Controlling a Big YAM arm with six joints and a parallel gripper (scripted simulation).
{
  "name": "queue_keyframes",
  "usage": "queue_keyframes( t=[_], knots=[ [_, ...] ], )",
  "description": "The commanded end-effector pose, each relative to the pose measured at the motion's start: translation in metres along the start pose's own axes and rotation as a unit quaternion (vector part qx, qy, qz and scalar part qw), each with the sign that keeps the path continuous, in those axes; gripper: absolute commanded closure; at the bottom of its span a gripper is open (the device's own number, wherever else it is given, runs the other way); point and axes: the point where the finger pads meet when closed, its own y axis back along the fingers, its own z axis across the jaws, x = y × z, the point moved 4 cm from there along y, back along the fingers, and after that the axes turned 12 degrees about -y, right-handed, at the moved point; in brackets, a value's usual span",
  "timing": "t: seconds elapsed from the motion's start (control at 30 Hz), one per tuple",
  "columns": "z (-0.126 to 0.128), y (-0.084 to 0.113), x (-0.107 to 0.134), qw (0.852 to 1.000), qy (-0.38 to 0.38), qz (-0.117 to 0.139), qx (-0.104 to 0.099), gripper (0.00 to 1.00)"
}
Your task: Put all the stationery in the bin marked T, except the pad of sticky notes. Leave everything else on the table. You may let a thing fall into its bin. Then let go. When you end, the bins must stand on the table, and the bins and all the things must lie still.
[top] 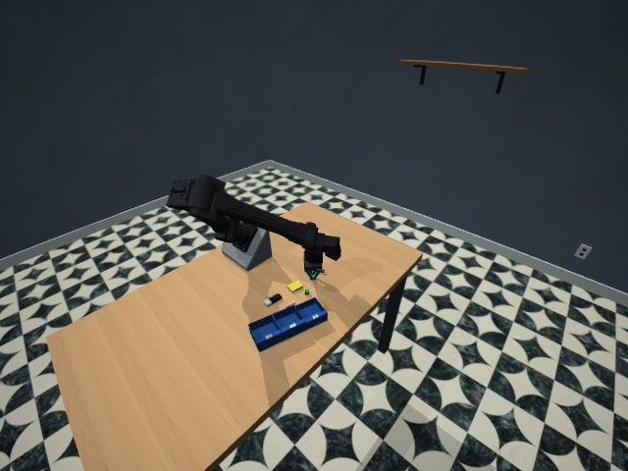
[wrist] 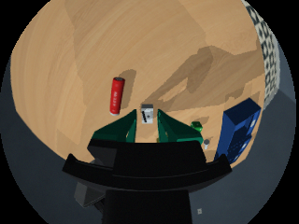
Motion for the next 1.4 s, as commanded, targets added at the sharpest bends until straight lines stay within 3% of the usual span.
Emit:
queue_keyframes(
  t=[0.0,0.17,0.43,0.47,1.37],
  knots=[
    [0.0,-0.009,0.003,1.0,0.004,0.001,-0.001,0.7],
    [-0.001,0.001,-0.001,1.0,0.003,-0.013,0.003,0.7],
    [-0.003,0.002,-0.006,1.0,-0.002,-0.012,0.002,0.7],
    [-0.003,0.002,-0.006,1.0,-0.002,-0.012,0.002,0.89],
    [-0.003,0.003,-0.006,1.0,-0.002,-0.012,0.002,0.89]
  ],
)
